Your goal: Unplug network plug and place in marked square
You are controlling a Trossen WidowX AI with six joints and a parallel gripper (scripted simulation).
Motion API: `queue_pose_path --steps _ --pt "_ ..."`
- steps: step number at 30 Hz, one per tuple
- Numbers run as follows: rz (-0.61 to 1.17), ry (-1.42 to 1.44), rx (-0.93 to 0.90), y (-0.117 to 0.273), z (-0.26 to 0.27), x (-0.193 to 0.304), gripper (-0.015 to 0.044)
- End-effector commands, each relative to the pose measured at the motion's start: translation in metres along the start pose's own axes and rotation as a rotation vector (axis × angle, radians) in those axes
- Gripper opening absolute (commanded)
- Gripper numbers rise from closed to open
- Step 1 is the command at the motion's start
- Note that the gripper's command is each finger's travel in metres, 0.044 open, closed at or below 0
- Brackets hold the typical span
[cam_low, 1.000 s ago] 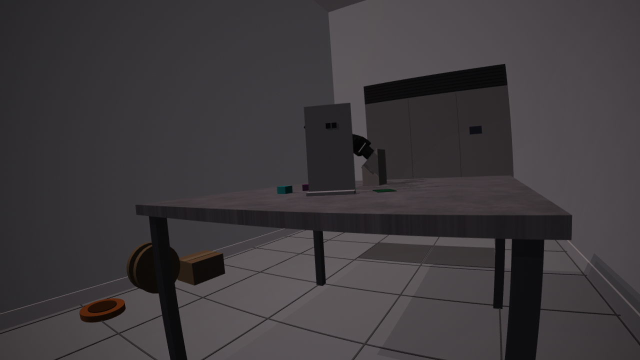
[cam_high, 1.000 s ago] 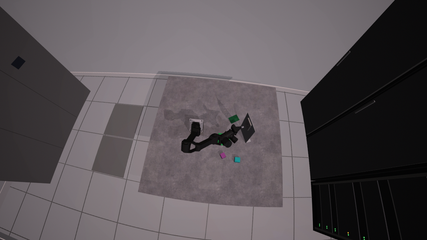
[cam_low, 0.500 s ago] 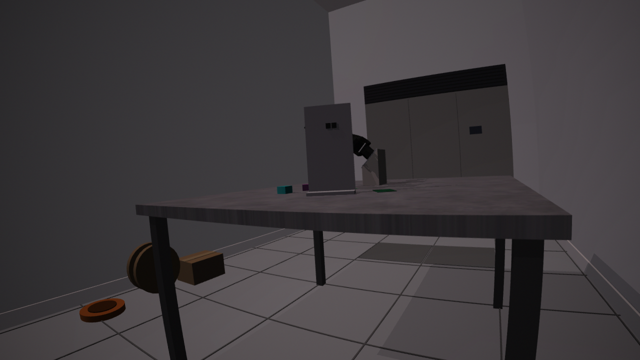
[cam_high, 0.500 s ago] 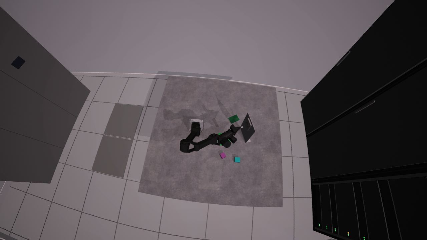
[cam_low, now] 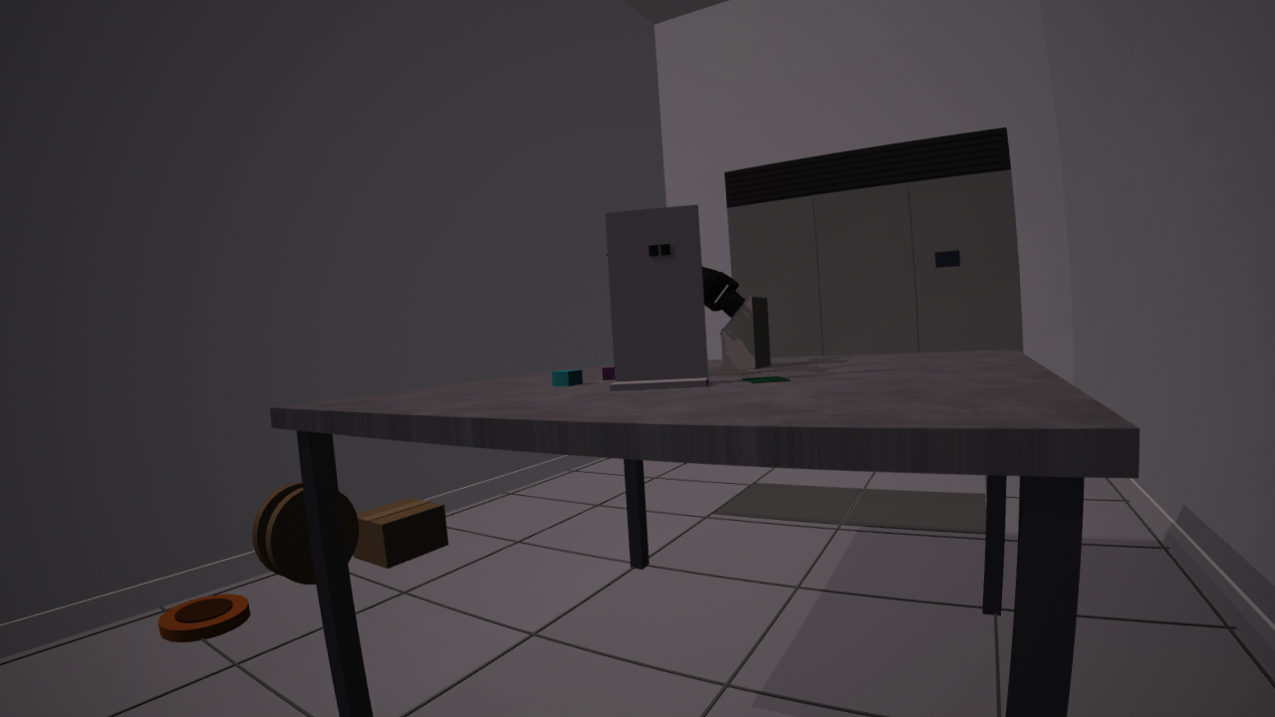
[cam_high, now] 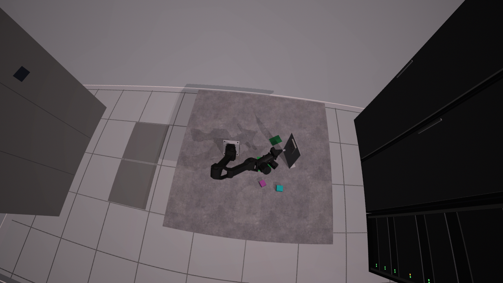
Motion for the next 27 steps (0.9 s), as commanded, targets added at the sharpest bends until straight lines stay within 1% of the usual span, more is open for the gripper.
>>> queue_pose_path --steps 1,20,24,27 --pt "0.000 0.000 0.000 0.001 0.004 0.001 0.0000" --pt "0.001 0.002 -0.006 0.023 0.057 0.017 0.0000" --pt "-0.001 0.000 -0.003 0.024 0.058 0.018 0.0000" --pt "-0.032 -0.037 0.043 0.020 0.051 0.019 0.0000"
Point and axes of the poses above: the point midway between the two fingers, 35 mm back from their tips, its own y axis back along the fingers, its own z axis across the jaws, x = y × z, the point moved 10 cm from there along y, back along the fingers, and after that the axes turned 14 degrees about -y, right-handed, at the moved point
